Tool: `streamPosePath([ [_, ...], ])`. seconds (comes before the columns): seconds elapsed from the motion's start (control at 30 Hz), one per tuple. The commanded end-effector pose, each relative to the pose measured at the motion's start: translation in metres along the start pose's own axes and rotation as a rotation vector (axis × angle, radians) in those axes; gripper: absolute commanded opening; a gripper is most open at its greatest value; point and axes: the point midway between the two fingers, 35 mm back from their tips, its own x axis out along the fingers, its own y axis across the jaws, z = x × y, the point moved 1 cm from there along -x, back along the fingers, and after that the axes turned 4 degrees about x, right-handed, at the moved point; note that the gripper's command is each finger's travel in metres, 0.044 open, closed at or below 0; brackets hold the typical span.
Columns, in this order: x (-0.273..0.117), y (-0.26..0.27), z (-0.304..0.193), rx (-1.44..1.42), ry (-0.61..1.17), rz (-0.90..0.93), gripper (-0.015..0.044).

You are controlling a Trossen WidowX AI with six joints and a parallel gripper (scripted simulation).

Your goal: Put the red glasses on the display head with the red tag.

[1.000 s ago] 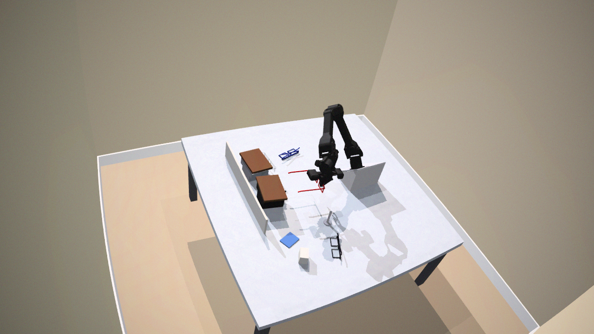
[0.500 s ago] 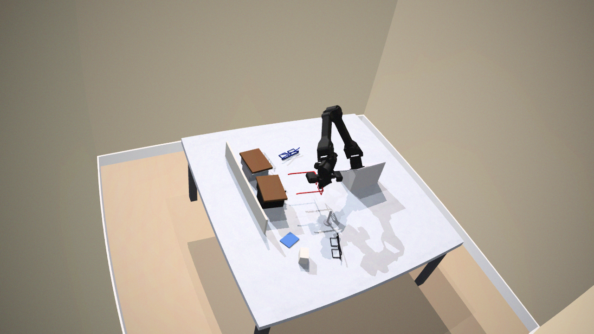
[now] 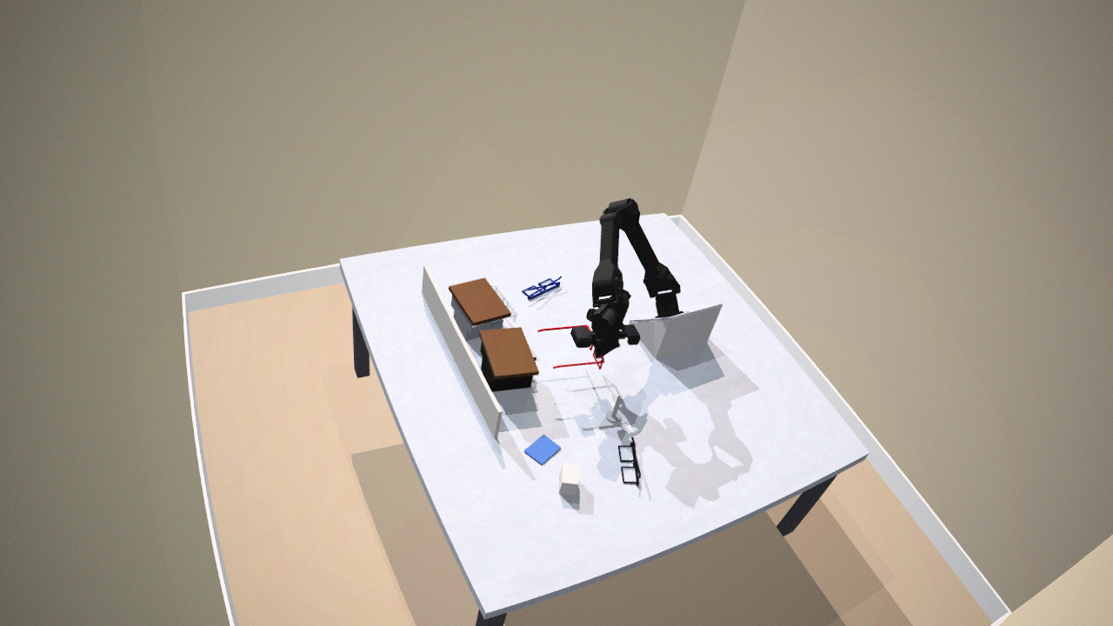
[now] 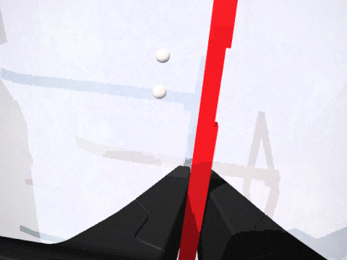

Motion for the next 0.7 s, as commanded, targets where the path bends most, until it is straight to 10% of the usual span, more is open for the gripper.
streamPosePath([
  [0.0, 0.005, -0.001, 0.001, -0.006, -0.005, 0.001, 0.0],
  [0.67, 0.018, 0.002, 0.003, -0.006, -0.005, 0.001, 0.0],
])
